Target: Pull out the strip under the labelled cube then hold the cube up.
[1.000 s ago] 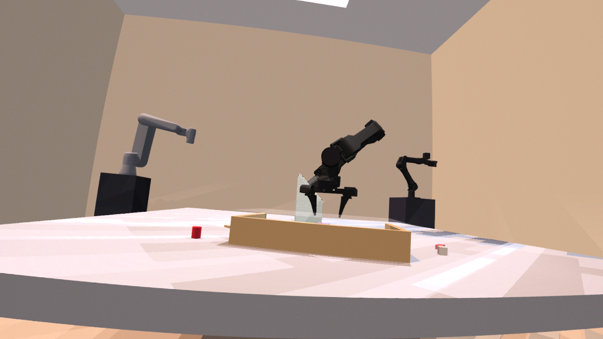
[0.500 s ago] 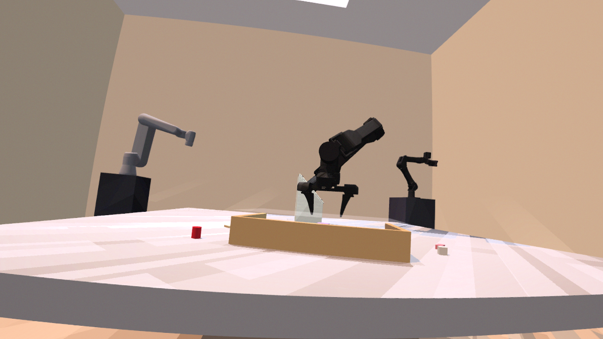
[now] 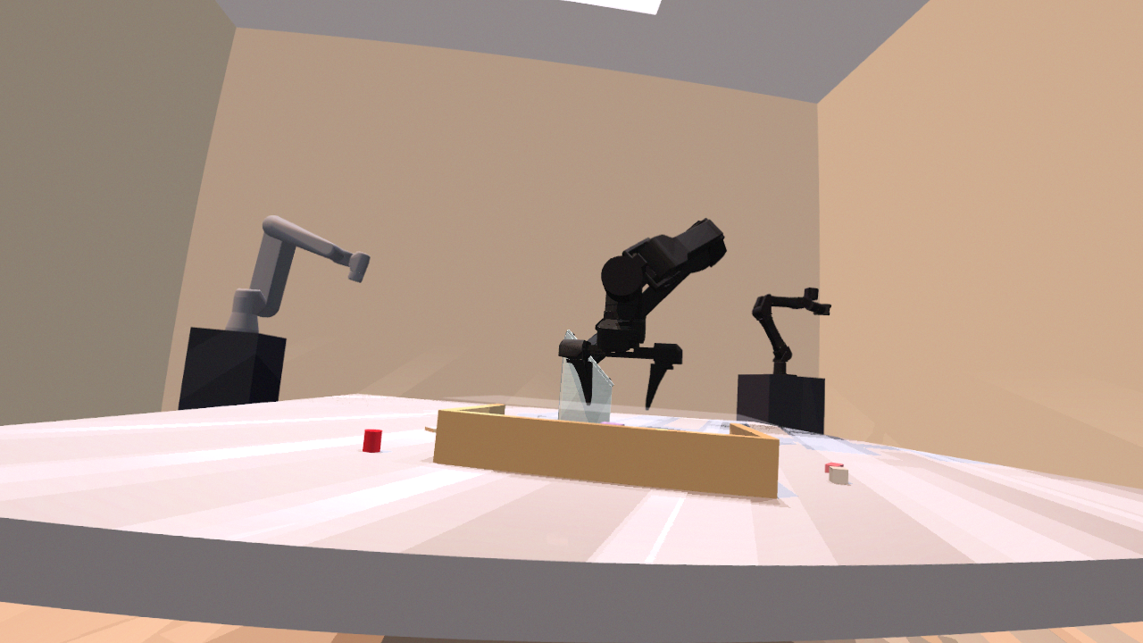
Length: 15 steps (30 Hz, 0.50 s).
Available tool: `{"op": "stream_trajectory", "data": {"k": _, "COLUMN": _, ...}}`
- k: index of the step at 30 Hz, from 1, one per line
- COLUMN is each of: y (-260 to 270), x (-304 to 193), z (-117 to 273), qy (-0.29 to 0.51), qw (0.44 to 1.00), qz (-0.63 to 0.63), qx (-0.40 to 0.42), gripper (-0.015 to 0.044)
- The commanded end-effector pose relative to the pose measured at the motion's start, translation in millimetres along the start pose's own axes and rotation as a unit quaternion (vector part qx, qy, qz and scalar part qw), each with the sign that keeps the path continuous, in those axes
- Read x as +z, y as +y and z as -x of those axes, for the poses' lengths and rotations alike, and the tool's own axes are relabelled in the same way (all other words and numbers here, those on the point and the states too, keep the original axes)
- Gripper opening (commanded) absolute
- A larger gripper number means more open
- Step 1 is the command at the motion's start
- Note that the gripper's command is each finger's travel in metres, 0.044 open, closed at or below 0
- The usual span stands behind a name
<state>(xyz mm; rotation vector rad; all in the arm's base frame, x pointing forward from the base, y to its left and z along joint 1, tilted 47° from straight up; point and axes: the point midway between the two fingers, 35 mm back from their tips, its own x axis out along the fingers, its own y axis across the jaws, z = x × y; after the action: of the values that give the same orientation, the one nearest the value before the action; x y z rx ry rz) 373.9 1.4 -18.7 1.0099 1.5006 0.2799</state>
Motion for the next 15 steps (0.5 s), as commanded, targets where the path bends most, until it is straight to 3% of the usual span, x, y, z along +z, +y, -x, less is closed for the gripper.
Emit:
{"op": "stream_trajectory", "data": {"k": 1, "y": 1.9, "x": 15.1, "z": 3.3, "qy": -0.002, "qw": 1.000, "qz": 0.003, "qx": -0.002, "gripper": 0.0440}}
{"op": "stream_trajectory", "data": {"k": 13, "y": 5.9, "x": 51.3, "z": 10.5, "qy": -0.003, "qw": 1.000, "qz": 0.004, "qx": -0.002, "gripper": 0.0440}}
{"op": "stream_trajectory", "data": {"k": 15, "y": 5.9, "x": 51.4, "z": 9.4, "qy": -0.003, "qw": 1.000, "qz": 0.004, "qx": -0.002, "gripper": 0.0387}}
